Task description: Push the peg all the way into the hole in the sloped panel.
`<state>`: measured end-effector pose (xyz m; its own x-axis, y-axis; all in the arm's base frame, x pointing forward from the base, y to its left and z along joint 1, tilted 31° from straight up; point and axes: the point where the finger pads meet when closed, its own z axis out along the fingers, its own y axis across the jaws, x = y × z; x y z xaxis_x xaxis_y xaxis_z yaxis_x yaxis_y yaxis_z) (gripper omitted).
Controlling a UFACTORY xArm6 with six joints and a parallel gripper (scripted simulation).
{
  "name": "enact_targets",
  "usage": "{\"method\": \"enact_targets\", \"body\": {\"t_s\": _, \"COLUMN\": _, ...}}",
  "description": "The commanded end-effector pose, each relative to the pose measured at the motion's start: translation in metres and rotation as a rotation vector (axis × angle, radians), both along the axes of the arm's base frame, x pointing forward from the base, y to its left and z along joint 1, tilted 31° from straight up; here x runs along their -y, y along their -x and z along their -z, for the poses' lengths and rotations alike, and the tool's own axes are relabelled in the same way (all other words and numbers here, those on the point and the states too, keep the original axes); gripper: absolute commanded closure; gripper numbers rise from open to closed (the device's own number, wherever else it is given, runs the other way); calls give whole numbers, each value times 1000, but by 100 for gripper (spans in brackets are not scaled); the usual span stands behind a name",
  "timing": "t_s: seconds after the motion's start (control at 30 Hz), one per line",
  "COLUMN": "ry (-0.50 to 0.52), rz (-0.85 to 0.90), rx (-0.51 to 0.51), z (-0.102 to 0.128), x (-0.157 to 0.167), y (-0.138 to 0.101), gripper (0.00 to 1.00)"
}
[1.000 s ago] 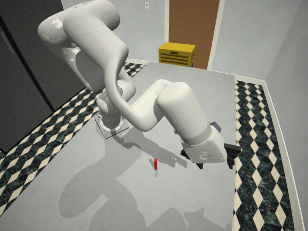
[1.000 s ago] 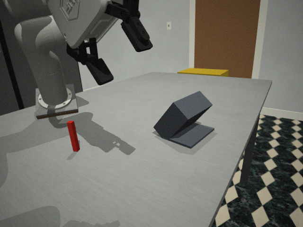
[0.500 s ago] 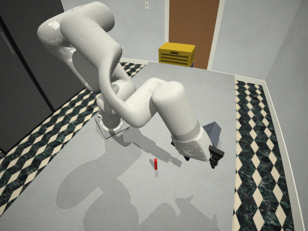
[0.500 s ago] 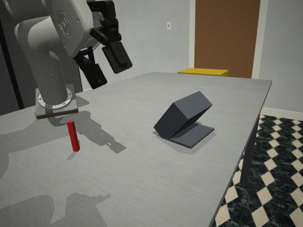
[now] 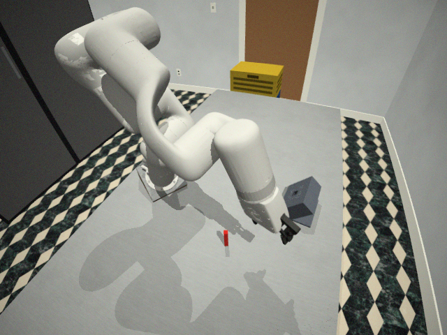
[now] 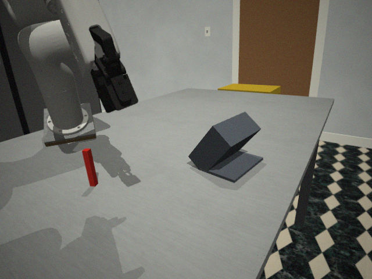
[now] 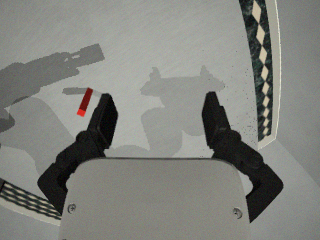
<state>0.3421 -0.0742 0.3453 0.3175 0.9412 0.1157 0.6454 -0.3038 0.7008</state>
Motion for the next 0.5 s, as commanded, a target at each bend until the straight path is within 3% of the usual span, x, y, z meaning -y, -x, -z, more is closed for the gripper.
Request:
{"method": "enact_targets", "body": {"t_s": 0.0, "ry": -43, "rz": 60, "rx": -17, "z": 9, "x": 1, "y": 8, "gripper": 0}}
{"method": "enact_targets", "body": {"t_s": 0.47, "ry": -174, "rz": 277, "rx": -75, "z": 45, "x": 6, "y": 37, "gripper": 0}}
